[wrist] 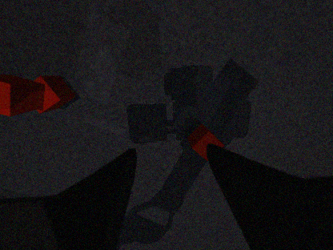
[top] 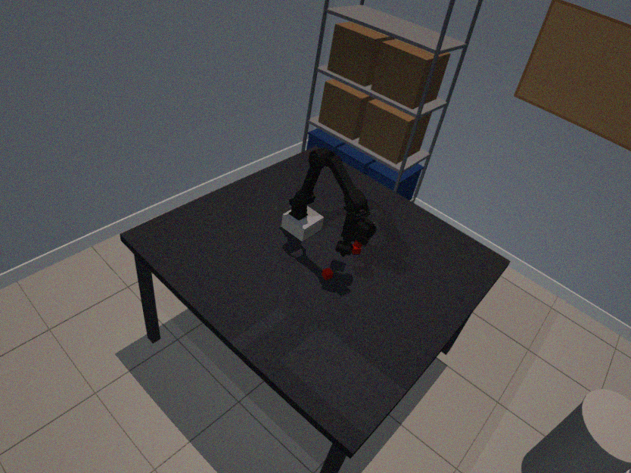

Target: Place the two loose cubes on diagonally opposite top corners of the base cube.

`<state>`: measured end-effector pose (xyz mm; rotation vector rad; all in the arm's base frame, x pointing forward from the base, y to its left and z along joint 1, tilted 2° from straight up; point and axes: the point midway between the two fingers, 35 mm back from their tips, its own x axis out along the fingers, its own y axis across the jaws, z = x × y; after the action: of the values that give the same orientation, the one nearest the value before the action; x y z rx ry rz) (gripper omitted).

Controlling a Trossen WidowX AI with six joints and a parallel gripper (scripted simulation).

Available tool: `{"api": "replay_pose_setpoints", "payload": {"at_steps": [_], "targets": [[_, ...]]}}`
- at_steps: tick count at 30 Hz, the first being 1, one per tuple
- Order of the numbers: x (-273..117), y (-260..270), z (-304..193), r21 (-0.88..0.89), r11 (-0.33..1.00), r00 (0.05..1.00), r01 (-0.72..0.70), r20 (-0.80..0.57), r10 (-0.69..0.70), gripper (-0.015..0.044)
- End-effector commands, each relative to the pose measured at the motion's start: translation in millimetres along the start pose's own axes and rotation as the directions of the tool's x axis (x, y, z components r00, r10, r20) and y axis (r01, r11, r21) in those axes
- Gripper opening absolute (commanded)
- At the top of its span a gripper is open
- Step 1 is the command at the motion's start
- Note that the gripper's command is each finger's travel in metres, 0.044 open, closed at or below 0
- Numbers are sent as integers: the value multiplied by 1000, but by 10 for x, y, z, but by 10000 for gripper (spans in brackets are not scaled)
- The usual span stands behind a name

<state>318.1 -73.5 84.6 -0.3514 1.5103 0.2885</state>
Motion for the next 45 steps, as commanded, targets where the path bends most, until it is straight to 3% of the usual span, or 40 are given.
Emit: {"api": "replay_pose_setpoints", "payload": {"at_steps": [1,16,23,30,45], "targets": [[-35,-124,-67,-164,986,1000,-1,2,1,265],[-144,-562,-412,-706,708,1000,-2,-8,-5,265],[-128,-568,-416,-711,703,1000,-2,-8,-5,265],[460,-570,-422,-711,703,1000,-2,-8,-5,265],[683,-569,-424,-712,702,1000,-3,-8,-4,265]]}}
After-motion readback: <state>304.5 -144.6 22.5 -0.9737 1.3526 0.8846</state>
